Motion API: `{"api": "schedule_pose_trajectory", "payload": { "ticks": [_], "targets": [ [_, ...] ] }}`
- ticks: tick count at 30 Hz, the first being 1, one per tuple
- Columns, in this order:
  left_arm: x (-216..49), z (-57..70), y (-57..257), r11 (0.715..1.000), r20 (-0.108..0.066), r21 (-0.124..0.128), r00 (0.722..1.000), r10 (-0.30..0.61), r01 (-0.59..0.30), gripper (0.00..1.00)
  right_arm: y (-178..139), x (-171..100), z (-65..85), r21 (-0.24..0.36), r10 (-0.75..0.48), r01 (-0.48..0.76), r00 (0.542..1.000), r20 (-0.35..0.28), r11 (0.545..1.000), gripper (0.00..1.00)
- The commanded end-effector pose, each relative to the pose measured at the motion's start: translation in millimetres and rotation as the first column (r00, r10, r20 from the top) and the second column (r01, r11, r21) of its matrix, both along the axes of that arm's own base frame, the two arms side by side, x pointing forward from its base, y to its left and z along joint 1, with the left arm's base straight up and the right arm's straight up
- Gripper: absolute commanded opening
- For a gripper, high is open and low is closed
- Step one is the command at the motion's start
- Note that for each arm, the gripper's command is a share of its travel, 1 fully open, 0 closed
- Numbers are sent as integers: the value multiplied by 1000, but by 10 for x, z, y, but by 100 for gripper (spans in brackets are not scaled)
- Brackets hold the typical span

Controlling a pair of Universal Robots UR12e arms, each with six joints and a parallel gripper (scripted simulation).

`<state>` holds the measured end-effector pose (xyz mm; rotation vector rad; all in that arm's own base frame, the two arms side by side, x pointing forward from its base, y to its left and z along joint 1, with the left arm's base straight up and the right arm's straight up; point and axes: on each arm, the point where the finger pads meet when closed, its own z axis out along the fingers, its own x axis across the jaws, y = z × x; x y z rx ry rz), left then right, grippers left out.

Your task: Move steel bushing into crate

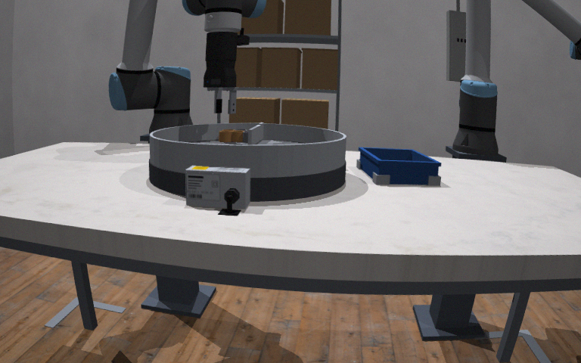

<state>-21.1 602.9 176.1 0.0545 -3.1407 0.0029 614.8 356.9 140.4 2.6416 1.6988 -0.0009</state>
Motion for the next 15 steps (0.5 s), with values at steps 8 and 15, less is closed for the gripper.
{"api": "schedule_pose_trajectory", "payload": {
  "ticks": [8,15],
  "targets": [
    [2,10,7,1000,0,2,1000,0,0,100,4,5,9,1,1,-1,1000,1,1000,76],
    [2,10,7,1000,0,2,1000,0,0,100,4,5,9,1,5,-5,1000,1,1000,76]
  ]
}}
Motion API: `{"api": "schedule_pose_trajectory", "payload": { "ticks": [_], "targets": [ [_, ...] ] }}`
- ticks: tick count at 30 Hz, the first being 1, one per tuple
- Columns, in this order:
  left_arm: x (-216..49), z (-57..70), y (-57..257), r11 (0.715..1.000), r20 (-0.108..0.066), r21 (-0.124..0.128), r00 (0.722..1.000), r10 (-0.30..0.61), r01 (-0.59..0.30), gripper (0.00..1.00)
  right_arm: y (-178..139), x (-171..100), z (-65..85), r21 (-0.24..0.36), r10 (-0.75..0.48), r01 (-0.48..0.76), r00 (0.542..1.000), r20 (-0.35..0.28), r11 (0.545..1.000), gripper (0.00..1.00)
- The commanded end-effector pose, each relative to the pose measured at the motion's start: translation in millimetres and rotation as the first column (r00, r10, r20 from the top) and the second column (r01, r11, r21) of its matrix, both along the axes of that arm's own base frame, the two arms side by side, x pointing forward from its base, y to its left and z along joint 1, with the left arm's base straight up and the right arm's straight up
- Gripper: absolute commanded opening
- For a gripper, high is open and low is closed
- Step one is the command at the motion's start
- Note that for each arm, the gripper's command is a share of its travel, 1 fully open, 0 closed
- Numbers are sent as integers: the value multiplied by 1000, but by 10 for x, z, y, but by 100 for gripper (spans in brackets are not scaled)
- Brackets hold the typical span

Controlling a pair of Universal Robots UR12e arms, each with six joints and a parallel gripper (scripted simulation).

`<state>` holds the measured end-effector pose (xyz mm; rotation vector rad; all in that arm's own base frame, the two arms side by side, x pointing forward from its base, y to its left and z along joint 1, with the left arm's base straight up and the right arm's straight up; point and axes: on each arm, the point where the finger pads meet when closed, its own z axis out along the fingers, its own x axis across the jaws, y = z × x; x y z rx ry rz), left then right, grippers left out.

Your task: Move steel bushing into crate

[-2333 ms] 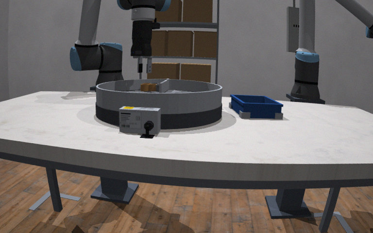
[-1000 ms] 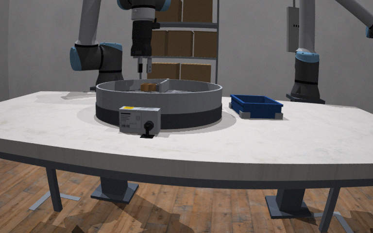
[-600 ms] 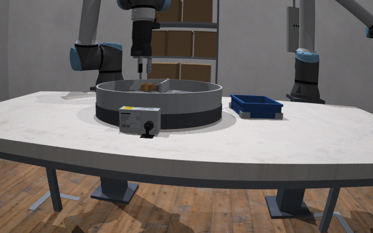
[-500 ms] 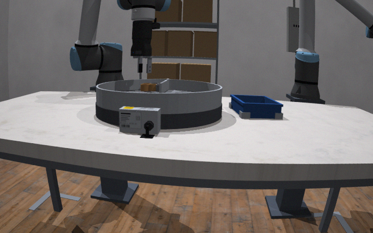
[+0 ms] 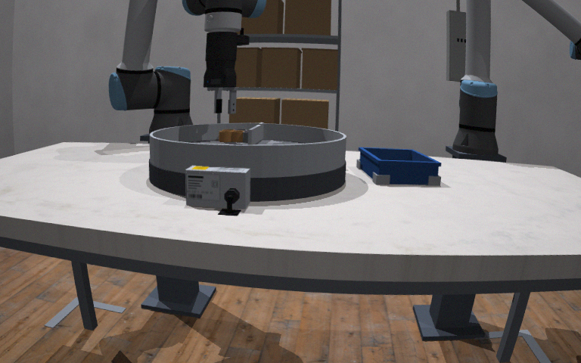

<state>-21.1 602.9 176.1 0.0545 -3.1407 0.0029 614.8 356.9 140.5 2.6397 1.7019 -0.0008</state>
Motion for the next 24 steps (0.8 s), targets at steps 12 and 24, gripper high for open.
{"api": "schedule_pose_trajectory", "payload": {
  "ticks": [12,24],
  "targets": [
    [2,10,7,1000,0,2,1000,0,0,100,4,4,8,1,23,-23,1000,1,1000,76],
    [2,10,7,1000,0,2,1000,0,0,100,5,3,8,1,64,-64,998,1,998,76]
  ]
}}
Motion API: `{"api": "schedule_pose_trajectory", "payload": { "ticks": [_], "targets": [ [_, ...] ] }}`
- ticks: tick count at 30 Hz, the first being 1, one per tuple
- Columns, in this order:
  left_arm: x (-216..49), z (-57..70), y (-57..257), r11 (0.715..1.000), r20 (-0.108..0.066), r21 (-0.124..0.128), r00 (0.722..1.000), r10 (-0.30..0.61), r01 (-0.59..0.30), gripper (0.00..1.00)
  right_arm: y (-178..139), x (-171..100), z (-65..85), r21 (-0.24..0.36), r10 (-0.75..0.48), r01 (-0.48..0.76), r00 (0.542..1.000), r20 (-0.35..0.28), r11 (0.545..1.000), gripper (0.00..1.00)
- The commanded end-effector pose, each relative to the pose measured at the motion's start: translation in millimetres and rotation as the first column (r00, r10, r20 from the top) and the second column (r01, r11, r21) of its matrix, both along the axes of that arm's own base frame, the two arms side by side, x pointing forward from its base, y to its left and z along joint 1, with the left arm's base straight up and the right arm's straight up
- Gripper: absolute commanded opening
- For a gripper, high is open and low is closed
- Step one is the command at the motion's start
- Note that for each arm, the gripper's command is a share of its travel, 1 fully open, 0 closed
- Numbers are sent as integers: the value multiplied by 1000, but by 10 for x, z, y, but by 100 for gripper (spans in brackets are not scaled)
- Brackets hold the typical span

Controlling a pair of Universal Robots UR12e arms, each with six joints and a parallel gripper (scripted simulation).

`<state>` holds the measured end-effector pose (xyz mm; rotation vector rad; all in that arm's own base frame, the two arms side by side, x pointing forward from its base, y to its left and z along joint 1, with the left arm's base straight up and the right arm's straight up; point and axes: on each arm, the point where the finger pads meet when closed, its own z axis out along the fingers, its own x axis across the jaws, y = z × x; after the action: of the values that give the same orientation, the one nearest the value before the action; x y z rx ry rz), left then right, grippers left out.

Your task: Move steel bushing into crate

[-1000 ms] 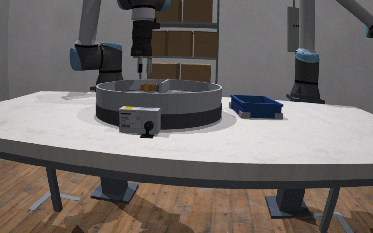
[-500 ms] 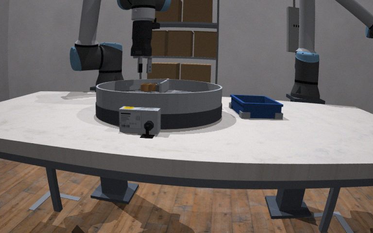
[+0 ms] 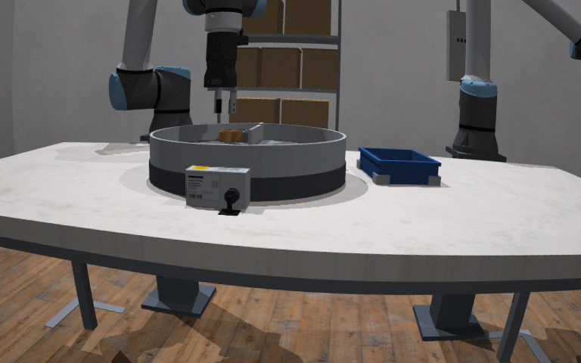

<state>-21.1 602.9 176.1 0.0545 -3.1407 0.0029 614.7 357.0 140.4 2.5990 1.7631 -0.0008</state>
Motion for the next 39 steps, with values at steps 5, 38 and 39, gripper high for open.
{"api": "schedule_pose_trajectory", "payload": {
  "ticks": [5,38,39],
  "targets": [
    [2,10,7,1000,0,2,1000,0,0,100,5,4,9,1,48,-48,999,1,999,76],
    [2,10,7,1000,0,2,1000,0,0,100,5,4,9,0,359,-359,933,2,933,76],
    [2,10,7,1000,0,2,1000,0,0,100,5,4,9,0,373,-373,928,2,928,76]
  ]
}}
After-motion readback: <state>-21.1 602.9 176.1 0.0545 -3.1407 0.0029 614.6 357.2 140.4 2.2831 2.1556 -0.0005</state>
